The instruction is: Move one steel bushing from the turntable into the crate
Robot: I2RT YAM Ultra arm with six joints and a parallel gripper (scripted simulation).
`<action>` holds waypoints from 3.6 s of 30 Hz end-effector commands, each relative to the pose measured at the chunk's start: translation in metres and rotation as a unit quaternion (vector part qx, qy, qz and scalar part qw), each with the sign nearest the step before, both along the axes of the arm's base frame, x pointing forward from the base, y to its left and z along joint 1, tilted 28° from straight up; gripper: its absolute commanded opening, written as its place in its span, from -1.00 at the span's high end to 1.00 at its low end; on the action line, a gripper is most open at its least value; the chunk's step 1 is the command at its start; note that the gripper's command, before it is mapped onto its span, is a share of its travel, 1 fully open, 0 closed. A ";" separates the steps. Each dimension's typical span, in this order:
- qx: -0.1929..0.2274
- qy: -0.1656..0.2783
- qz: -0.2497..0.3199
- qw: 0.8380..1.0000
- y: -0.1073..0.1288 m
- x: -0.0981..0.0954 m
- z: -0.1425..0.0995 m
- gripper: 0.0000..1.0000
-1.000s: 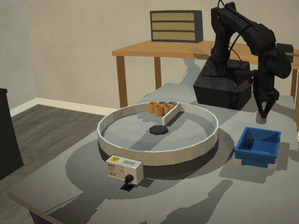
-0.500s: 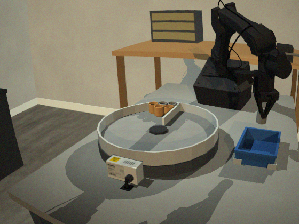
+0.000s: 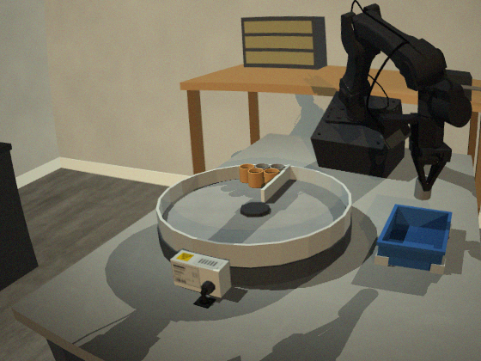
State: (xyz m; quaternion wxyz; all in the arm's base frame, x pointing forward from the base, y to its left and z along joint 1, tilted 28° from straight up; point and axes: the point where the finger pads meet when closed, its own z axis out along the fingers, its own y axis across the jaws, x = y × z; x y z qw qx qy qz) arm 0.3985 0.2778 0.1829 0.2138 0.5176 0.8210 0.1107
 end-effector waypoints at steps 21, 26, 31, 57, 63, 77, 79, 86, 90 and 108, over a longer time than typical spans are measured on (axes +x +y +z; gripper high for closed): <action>0.010 -0.019 0.005 1.000 0.005 -0.005 0.023 1.00; 0.010 -0.019 0.005 1.000 0.005 -0.005 0.023 1.00; 0.006 -0.017 0.008 1.000 0.005 -0.004 0.021 1.00; 0.005 -0.016 0.008 1.000 0.005 -0.004 0.020 1.00; 0.005 -0.016 0.008 1.000 0.005 -0.004 0.020 1.00; 0.000 -0.011 0.005 1.000 0.001 0.000 0.014 1.00; 0.000 -0.011 0.004 1.000 0.001 0.001 0.014 1.00; 0.000 -0.011 0.004 1.000 0.001 0.001 0.014 1.00; 0.000 -0.011 0.004 1.000 0.001 0.001 0.014 1.00; 0.000 -0.011 0.004 1.000 0.001 0.001 0.014 1.00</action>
